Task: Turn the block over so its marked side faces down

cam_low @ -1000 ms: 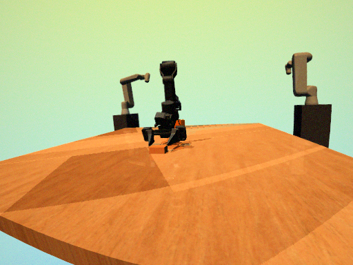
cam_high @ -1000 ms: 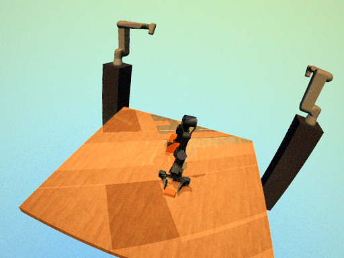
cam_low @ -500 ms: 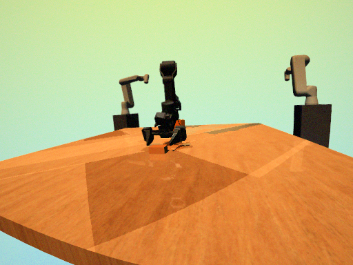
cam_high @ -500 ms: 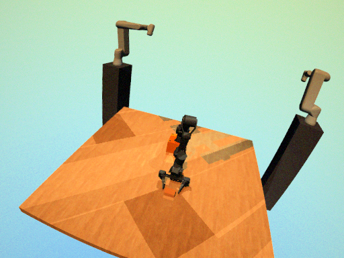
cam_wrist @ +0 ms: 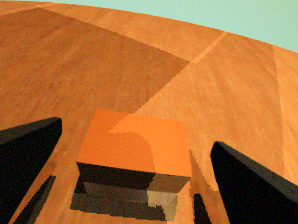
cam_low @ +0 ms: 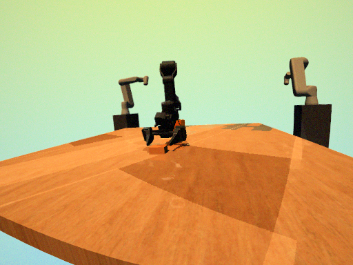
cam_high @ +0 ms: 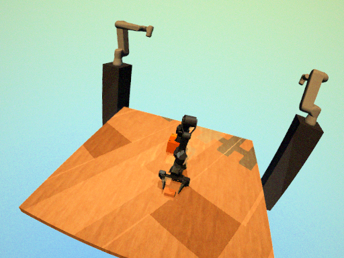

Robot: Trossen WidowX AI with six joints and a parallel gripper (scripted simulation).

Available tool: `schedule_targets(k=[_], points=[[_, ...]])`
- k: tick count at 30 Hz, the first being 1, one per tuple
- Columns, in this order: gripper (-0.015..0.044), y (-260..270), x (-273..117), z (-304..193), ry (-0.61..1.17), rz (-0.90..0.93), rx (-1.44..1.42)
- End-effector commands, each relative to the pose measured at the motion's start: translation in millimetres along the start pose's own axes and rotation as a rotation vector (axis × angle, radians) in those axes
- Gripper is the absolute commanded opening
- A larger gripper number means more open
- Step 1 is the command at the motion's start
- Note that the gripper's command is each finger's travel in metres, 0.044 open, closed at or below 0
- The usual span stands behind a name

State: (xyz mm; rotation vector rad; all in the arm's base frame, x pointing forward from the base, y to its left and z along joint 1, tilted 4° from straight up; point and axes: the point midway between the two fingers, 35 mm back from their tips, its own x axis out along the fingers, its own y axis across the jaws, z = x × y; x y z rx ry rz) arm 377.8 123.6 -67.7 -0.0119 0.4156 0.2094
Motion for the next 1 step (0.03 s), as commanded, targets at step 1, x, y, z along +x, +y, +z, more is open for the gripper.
schedule_targets(k=[1], points=[[0.044, -0.6, -0.3, 0.3, -0.002, -0.005, -0.003]])
